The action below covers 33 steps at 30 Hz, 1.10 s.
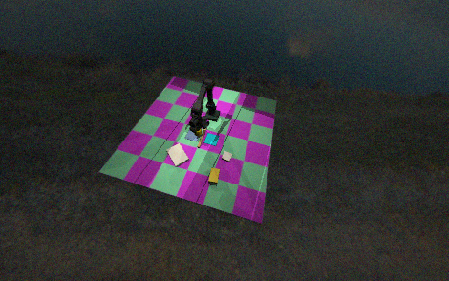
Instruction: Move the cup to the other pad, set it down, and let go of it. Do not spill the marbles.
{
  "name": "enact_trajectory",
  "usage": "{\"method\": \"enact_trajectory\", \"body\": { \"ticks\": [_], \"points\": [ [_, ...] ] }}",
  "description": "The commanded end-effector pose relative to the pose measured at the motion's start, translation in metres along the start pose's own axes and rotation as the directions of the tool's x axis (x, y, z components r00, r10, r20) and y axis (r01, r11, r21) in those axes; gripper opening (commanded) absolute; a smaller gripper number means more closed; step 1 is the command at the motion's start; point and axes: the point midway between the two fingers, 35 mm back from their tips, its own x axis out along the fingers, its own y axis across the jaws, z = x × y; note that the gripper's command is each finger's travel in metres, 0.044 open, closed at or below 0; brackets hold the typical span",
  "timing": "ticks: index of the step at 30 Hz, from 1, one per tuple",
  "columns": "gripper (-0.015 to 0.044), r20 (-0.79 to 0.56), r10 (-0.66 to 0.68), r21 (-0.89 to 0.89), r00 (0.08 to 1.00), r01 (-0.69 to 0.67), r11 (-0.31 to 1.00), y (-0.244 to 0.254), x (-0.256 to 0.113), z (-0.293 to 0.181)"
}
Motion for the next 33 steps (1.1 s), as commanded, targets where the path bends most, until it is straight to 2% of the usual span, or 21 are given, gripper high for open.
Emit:
{"method": "enact_trajectory", "body": {
  "ticks": [1,33],
  "points": [
    [0.0,-0.002,-0.003,0.004,1.0,0.003,1.0,0.003,0.0,0.008],
    [0.0,0.003,-0.002,0.004,1.0,0.001,1.0,0.023,-0.002,0.066]
  ]
}}
